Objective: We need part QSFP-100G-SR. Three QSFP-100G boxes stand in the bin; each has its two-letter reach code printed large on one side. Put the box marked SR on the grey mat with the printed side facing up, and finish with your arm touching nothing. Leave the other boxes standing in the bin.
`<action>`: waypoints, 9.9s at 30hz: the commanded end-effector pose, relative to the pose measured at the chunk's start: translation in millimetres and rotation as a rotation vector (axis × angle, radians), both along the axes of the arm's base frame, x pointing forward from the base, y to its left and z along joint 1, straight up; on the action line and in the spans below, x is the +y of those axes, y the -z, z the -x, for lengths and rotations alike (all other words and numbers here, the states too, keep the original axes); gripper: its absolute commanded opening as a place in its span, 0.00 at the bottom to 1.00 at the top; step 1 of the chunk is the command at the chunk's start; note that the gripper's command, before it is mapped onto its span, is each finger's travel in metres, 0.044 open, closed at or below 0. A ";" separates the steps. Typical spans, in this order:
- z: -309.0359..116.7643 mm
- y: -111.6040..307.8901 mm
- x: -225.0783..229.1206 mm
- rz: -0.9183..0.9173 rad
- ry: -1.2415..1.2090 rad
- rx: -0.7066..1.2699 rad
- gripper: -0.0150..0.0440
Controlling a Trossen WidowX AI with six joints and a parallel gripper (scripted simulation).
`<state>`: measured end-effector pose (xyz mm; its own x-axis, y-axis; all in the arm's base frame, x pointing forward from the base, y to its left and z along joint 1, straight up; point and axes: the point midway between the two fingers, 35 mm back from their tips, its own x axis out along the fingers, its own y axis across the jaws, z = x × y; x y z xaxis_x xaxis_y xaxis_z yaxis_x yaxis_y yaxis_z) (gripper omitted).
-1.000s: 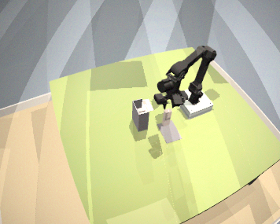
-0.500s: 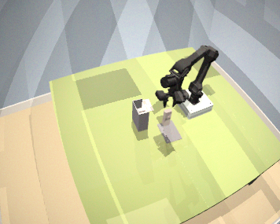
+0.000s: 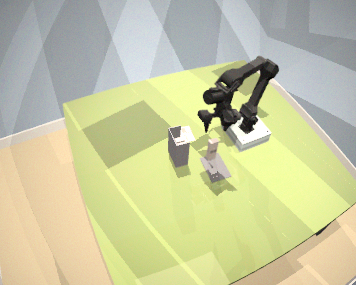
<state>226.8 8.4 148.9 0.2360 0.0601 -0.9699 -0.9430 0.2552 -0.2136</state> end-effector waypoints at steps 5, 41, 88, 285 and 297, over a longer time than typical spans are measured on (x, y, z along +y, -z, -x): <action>-0.7 -2.5 -3.9 -0.097 -0.029 -0.029 1.00; -0.9 9.7 -21.9 -0.650 -0.172 -0.045 1.00; 11.7 59.6 -101.1 -0.910 -0.221 -0.072 1.00; 15.6 16.9 -18.3 -0.791 0.303 -0.364 1.00; 17.2 15.7 -17.2 -0.795 0.426 -0.442 1.00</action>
